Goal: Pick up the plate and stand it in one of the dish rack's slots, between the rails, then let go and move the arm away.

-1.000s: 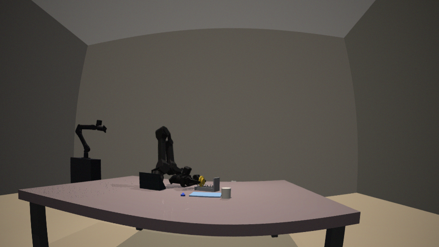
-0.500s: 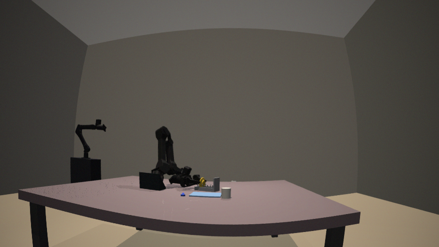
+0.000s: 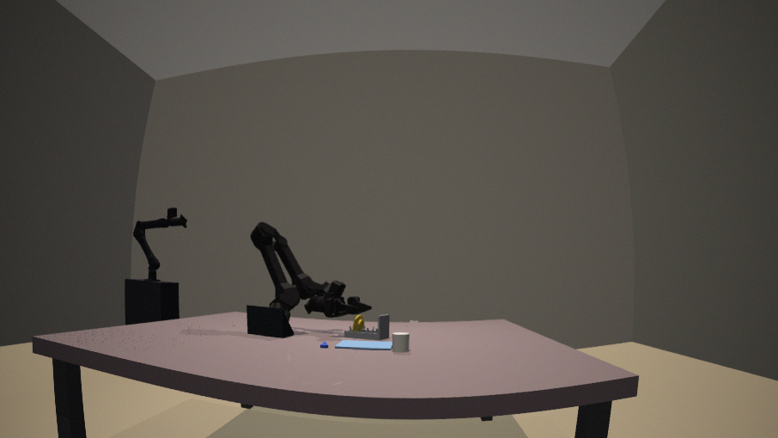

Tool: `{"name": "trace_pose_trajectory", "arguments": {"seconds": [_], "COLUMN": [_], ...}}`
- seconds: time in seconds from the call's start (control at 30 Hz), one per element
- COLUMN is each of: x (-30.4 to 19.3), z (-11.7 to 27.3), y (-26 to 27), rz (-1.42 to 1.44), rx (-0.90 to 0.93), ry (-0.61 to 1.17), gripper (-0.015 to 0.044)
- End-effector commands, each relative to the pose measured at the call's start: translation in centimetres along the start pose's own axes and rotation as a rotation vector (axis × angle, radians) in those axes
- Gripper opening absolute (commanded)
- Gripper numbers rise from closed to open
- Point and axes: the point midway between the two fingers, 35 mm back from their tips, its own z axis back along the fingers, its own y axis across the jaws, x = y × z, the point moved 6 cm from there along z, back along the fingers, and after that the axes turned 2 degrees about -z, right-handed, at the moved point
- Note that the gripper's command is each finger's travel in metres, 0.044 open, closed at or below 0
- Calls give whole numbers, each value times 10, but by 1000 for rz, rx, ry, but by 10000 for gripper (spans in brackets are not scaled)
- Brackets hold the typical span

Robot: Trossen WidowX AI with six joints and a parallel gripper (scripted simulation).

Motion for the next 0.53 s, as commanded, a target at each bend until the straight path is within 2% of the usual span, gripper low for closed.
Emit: {"name": "trace_pose_trajectory", "arguments": {"seconds": [0.0, 0.17, 0.5], "x": [29, 67, 73], "z": [-1, 4, -7], "y": [3, 1, -3], "rz": [0, 19, 207], "rx": [9, 27, -66], "ry": [-4, -24, 51], "gripper": [400, 400, 400]}}
